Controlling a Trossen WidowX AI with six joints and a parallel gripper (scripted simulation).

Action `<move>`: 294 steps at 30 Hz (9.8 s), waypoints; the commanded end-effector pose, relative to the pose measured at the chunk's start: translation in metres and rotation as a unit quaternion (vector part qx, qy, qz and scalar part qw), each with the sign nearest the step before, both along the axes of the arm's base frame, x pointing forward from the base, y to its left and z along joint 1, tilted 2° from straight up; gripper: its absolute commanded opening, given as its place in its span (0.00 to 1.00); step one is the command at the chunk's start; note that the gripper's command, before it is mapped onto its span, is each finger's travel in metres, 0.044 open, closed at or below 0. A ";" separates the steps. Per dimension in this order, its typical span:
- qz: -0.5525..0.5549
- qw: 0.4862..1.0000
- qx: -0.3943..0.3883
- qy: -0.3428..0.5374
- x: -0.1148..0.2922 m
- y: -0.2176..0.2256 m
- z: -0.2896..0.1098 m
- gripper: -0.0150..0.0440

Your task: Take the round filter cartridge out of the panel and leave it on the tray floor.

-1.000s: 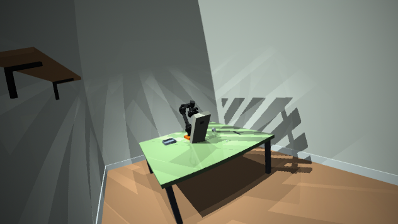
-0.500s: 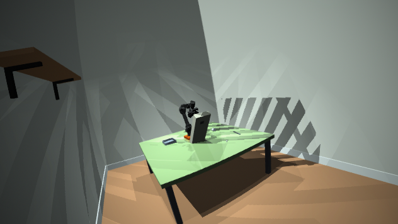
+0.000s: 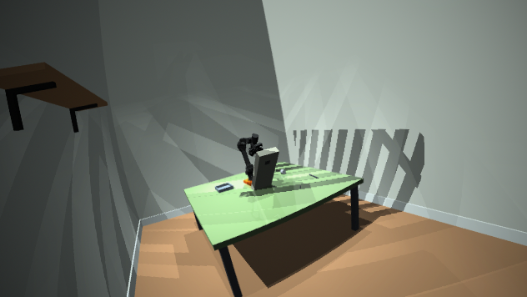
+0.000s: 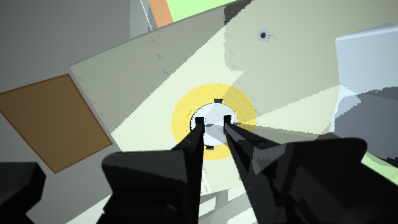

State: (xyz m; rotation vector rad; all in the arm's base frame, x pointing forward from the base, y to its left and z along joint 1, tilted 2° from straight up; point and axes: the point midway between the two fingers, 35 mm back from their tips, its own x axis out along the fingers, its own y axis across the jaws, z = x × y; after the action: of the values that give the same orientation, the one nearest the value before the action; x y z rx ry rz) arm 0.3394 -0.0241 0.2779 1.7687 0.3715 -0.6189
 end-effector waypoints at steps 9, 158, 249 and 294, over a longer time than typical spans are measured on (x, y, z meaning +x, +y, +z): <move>0.001 1.000 -0.002 -0.001 0.001 0.000 -0.001 0.42; 0.381 0.756 -0.531 0.042 0.020 -0.002 -0.014 0.25; 0.383 0.756 -0.528 0.045 -0.081 0.006 -0.029 0.42; 0.588 0.599 -0.514 0.177 -0.080 0.006 -0.030 0.77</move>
State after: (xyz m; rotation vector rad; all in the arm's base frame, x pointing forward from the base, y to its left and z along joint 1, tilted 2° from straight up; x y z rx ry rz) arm 0.2576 -0.0180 0.2518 0.0382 1.0576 -0.0771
